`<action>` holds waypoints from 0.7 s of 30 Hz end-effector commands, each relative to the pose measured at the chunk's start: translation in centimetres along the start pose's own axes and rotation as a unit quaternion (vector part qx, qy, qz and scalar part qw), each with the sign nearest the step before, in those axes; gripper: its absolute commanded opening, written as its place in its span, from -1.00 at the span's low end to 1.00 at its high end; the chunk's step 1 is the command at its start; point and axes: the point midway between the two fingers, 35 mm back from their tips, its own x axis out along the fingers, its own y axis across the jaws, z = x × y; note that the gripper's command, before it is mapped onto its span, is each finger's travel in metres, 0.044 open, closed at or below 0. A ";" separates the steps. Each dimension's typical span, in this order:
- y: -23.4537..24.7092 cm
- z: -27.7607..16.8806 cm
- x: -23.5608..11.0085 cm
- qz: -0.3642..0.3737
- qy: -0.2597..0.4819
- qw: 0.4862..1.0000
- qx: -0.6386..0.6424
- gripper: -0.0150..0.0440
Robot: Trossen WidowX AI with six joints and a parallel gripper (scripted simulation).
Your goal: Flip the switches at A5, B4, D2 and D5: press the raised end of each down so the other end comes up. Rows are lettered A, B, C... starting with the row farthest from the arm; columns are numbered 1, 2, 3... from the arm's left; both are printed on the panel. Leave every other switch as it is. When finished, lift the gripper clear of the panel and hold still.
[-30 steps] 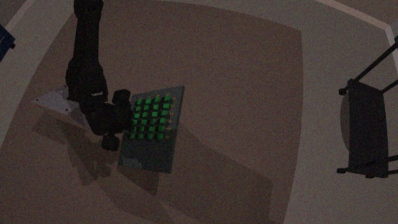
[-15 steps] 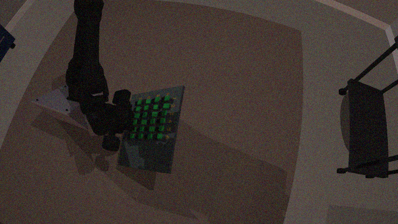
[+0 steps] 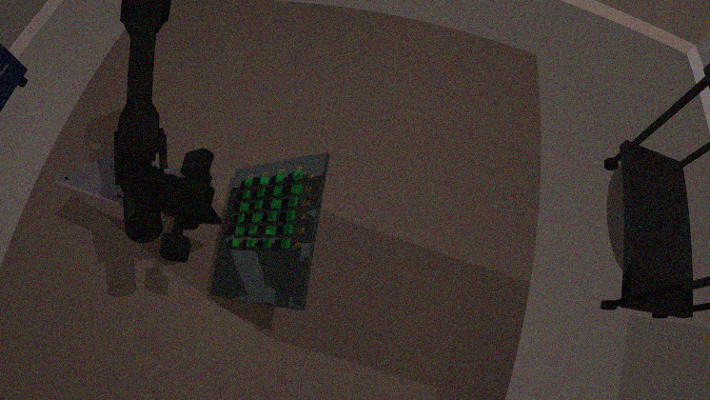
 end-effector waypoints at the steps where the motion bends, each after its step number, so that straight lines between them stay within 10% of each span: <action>1: 0.1 0.2 -1.8 -0.002 -0.005 1.000 -0.008 -0.49; 21: 3.7 5.2 -2.5 -0.001 -0.005 1.000 -0.008 -0.49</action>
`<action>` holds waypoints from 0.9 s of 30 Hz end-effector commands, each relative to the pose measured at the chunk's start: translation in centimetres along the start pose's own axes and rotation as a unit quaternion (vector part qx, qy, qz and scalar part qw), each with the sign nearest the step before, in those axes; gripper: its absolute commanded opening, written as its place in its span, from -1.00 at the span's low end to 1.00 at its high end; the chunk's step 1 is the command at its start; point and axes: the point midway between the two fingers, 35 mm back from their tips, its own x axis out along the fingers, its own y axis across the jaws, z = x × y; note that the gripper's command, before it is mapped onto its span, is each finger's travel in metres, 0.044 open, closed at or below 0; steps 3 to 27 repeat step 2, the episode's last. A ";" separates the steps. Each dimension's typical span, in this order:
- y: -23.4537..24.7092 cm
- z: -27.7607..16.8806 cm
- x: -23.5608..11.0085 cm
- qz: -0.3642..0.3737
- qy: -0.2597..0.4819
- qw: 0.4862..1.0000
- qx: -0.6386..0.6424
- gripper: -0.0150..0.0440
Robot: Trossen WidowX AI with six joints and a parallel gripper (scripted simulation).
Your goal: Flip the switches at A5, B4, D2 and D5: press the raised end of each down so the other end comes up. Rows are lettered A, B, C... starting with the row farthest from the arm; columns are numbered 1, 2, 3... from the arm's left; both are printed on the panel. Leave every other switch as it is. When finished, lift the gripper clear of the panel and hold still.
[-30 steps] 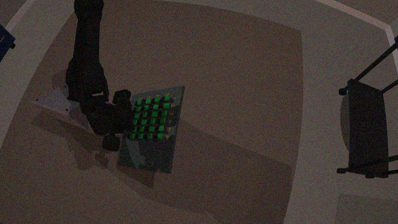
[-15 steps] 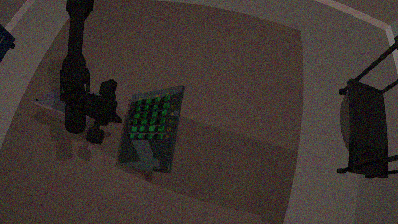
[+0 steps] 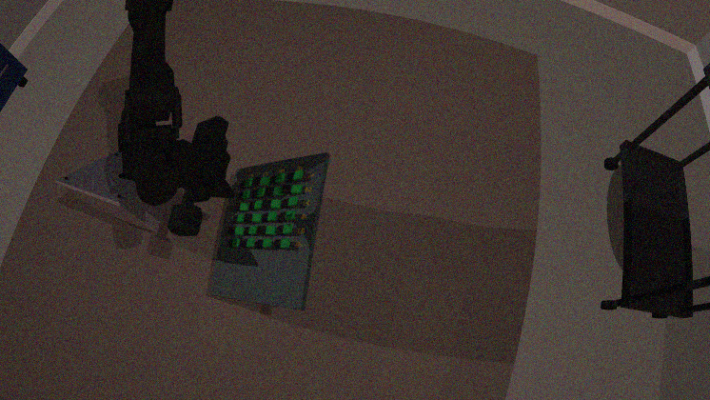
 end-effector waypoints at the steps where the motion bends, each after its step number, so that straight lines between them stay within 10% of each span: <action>1: 0.2 0.2 0.0 0.001 -0.001 1.000 0.000 -0.49; 27: 0.2 0.2 0.0 0.001 -0.001 1.000 0.000 -0.49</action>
